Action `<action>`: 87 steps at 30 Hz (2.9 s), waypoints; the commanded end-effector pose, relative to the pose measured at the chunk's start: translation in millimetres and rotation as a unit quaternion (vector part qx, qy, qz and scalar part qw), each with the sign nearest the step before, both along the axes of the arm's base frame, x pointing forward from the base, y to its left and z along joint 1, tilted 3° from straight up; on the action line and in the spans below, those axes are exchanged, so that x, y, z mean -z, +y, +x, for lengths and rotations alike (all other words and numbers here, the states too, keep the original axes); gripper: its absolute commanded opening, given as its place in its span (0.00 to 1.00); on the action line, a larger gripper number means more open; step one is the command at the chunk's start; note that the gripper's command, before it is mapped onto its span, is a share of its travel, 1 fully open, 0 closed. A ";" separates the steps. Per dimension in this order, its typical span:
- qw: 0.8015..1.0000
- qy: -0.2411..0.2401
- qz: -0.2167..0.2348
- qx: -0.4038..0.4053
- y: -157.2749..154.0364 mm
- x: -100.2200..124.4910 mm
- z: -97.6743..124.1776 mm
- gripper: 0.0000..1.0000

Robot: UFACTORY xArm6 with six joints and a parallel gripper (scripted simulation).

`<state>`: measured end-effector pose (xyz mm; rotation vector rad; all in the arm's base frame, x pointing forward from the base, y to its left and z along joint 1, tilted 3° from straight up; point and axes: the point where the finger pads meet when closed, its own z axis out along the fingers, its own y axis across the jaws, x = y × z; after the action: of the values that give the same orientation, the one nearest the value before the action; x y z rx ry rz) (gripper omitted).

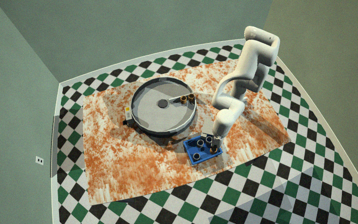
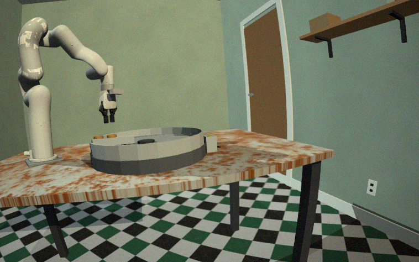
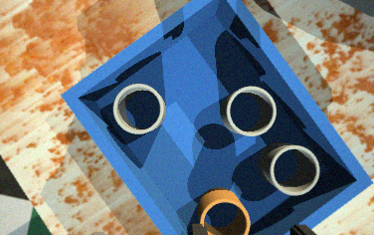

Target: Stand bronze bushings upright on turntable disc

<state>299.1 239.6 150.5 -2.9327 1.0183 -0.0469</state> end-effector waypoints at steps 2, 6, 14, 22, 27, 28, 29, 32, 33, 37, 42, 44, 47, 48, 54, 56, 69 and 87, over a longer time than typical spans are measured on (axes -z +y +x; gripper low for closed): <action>1.000 -0.001 0.001 0.000 0.8 2.4 1.0 0.48; 1.000 -0.001 0.001 0.000 1.2 15.2 1.6 0.48; 1.000 -0.001 0.001 0.000 1.9 43.3 2.8 0.48; 1.000 -0.001 0.001 0.000 2.5 63.5 3.7 0.48; 1.000 -0.001 0.001 0.000 2.5 63.8 3.7 0.48; 1.000 -0.001 0.001 0.000 2.5 63.8 3.7 0.48; 1.000 -0.001 0.001 0.000 2.5 63.8 3.7 0.48; 1.000 -0.001 0.001 0.000 2.5 63.8 3.7 0.48; 1.000 -0.001 0.001 0.000 2.5 63.8 3.7 0.48; 1.000 -0.001 0.001 0.000 2.5 64.4 3.7 0.48; 1.000 -0.001 0.001 0.000 2.7 70.6 4.0 0.48; 1.000 -0.001 0.001 0.000 2.7 71.1 4.1 0.48; 1.000 -0.001 0.001 0.000 2.7 71.2 4.1 0.48; 1.000 -0.001 0.001 0.000 2.7 71.2 4.1 0.48; 1.000 -0.001 0.001 0.000 2.7 71.2 4.1 0.48; 1.000 -0.001 0.001 0.000 2.7 71.2 4.1 0.48; 1.000 -0.001 0.001 0.000 3.0 83.1 4.6 0.48; 1.000 -0.001 0.001 0.000 3.4 95.0 5.1 0.48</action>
<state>303.2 242.1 54.8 -2.9325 1.0182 -0.0470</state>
